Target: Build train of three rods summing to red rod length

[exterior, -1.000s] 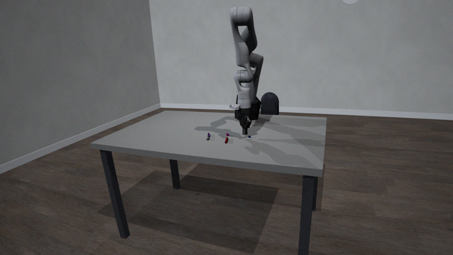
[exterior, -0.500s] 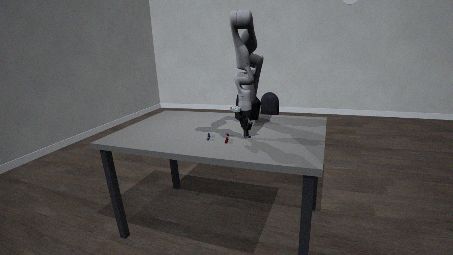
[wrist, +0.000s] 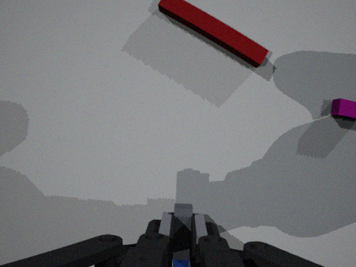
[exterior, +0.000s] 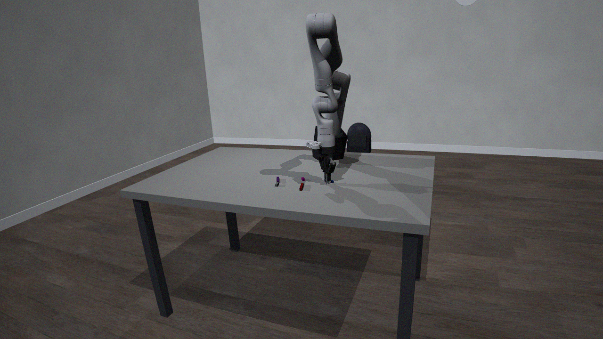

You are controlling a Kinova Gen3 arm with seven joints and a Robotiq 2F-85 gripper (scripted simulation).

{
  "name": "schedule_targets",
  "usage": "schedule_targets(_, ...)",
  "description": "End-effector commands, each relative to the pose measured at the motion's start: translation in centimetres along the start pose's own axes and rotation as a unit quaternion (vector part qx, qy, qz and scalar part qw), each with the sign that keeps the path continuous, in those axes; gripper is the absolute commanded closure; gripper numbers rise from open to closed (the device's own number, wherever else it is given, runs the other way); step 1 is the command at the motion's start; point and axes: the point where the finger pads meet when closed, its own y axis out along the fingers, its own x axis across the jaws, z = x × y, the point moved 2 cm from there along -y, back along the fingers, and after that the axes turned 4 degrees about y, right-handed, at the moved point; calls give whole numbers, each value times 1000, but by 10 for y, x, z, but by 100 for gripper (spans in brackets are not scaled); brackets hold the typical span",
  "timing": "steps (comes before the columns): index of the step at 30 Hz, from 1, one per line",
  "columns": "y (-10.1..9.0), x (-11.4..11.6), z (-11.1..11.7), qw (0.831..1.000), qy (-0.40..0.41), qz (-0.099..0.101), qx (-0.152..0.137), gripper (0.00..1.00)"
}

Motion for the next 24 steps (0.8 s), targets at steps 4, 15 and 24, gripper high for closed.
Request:
schedule_targets(4,0,0,0,1000,0,0,0,95)
schedule_targets(15,0,0,0,1000,0,0,0,95)
schedule_targets(24,6,0,0,1000,0,0,0,95)
